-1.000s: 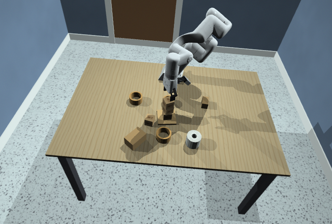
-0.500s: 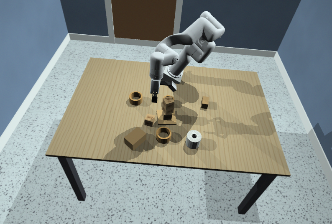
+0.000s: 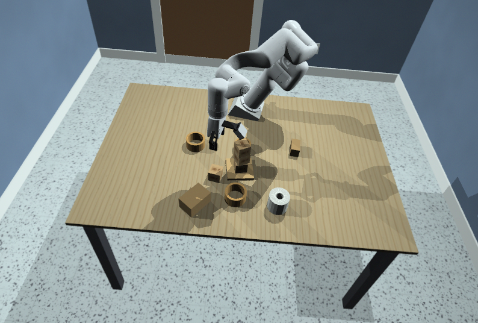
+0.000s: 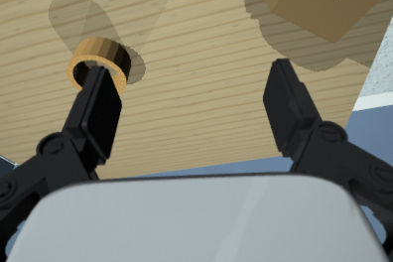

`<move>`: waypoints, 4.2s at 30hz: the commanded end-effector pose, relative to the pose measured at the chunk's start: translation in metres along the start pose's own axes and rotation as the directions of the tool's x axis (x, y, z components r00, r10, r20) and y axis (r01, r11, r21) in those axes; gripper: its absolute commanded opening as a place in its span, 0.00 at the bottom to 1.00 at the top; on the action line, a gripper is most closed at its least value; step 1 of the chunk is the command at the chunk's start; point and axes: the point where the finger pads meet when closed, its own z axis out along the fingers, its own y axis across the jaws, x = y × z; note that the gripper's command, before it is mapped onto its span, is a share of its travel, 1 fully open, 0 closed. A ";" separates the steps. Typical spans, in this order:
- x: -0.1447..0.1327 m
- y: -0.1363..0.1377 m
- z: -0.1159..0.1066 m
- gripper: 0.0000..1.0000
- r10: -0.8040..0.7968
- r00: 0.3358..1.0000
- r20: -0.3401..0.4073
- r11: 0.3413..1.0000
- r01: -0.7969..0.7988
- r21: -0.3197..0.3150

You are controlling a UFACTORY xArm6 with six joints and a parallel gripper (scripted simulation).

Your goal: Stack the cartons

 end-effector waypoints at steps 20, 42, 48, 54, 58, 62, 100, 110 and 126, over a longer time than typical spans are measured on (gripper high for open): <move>0.000 0.001 -0.001 1.00 0.002 1.000 0.001 1.000 -0.002 -0.002; 0.000 0.001 0.006 1.00 0.002 1.000 0.001 1.000 -0.002 -0.001; 0.000 0.001 0.010 1.00 0.002 1.000 0.001 1.000 -0.002 -0.001; 0.000 0.001 0.013 1.00 0.002 1.000 0.001 1.000 -0.002 -0.001; 0.000 0.001 0.016 1.00 0.002 1.000 0.002 1.000 -0.002 -0.001; 0.000 0.001 0.019 1.00 0.002 1.000 0.002 1.000 -0.002 -0.001; -0.001 0.001 0.062 1.00 0.003 1.000 0.003 1.000 -0.003 0.000; -0.001 0.000 0.075 1.00 0.004 1.000 0.004 1.000 -0.004 0.000; -0.001 0.001 0.098 1.00 0.003 1.000 0.004 1.000 -0.003 0.000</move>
